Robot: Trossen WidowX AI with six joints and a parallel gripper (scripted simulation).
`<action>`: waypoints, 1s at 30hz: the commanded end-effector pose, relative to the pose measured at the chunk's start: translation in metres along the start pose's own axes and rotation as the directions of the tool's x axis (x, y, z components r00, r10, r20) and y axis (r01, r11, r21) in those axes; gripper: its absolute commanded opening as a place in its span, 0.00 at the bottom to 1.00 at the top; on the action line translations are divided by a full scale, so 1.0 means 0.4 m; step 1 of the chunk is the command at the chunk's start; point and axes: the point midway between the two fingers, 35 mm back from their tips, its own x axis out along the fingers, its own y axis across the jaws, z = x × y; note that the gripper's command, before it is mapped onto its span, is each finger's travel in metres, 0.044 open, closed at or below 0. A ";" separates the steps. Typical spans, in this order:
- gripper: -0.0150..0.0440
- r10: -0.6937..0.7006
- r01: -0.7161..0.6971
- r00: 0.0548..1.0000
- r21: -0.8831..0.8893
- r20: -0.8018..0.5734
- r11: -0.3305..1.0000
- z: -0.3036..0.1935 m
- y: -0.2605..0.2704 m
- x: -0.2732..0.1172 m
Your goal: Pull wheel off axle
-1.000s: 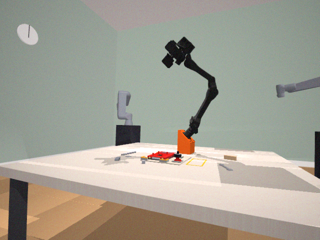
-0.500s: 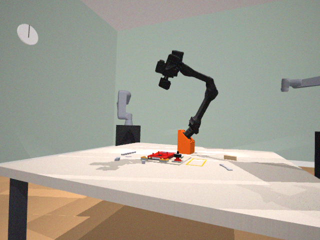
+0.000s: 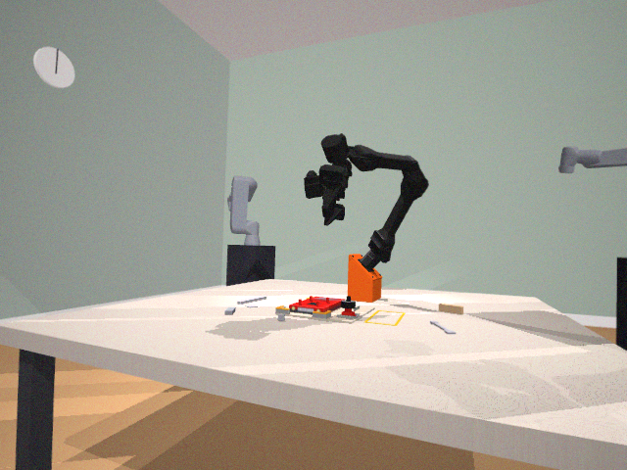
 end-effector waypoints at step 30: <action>0.76 -0.581 0.598 0.801 0.149 -0.147 0.787 -0.190 -0.368 0.216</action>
